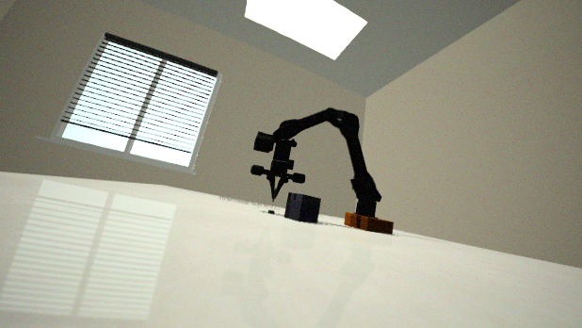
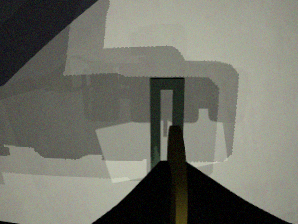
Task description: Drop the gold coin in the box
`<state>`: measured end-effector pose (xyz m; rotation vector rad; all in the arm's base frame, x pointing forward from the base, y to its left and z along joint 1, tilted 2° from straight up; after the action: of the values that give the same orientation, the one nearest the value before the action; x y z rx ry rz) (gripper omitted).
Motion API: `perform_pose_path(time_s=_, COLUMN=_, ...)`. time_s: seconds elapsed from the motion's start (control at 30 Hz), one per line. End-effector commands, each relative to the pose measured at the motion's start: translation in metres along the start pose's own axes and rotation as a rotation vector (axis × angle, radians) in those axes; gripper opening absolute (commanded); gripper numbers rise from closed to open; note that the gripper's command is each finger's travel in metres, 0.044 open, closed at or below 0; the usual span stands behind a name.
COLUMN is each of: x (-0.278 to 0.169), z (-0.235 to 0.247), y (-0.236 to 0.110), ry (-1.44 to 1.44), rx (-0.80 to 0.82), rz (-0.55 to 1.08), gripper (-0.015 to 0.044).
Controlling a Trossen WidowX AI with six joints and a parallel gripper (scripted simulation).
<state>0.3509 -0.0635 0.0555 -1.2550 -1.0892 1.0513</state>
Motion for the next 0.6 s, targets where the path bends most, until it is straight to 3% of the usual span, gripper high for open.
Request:
perform_pose_path(time_s=0.0, x=0.000, z=-0.002, y=-0.013, ry=-0.003, rx=-0.016, rz=0.004, gripper=0.0000)
perform_pose_path(time_s=0.57, x=0.000, z=0.003, y=-0.056, ry=-0.003, rx=-0.015, rz=0.004, gripper=0.0000)
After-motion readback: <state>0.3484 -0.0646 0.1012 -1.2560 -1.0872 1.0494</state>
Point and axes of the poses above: the point midway between the two fingers, 35 mm back from their tips, its own y axis out along the fingers, its own z axis across the jaws, x = y × z, the point moved 2 cm from there along -y, back along the fingers, and after that the axes turned 2 degrees about -y, right-handed, at the moved point
